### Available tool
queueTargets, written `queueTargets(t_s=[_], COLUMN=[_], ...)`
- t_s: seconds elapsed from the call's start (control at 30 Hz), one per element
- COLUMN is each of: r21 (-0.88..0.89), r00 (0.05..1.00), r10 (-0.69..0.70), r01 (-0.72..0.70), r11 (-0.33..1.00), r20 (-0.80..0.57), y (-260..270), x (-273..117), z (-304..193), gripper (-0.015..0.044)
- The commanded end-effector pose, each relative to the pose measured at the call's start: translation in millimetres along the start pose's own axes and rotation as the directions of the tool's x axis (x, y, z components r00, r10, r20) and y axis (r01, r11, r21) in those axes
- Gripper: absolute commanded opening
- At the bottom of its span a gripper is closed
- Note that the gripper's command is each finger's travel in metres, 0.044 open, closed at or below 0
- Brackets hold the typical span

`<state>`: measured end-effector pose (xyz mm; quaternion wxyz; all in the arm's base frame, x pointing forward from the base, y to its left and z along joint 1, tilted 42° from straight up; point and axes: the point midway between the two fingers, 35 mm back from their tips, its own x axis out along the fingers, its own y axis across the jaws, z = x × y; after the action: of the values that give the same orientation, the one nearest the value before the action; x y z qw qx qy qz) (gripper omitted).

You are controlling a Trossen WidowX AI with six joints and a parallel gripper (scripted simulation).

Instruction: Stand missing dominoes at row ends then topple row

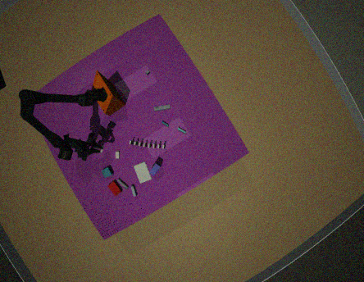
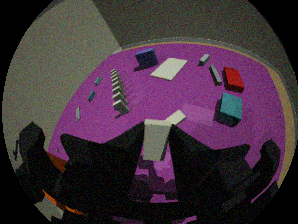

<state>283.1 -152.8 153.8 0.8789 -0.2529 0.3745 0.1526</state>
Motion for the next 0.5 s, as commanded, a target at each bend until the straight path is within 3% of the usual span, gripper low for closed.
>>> queueTargets(t_s=[0.0, 0.47], r21=[-0.036, -0.165], r00=[0.996, 0.902], r10=[-0.018, -0.104], r01=[0.021, 0.188], r11=[0.999, 0.968], r20=[0.093, 0.418], y=[-2, -7], x=[-5, -36], z=[1, -1], gripper=[0.0107, 0.0107])
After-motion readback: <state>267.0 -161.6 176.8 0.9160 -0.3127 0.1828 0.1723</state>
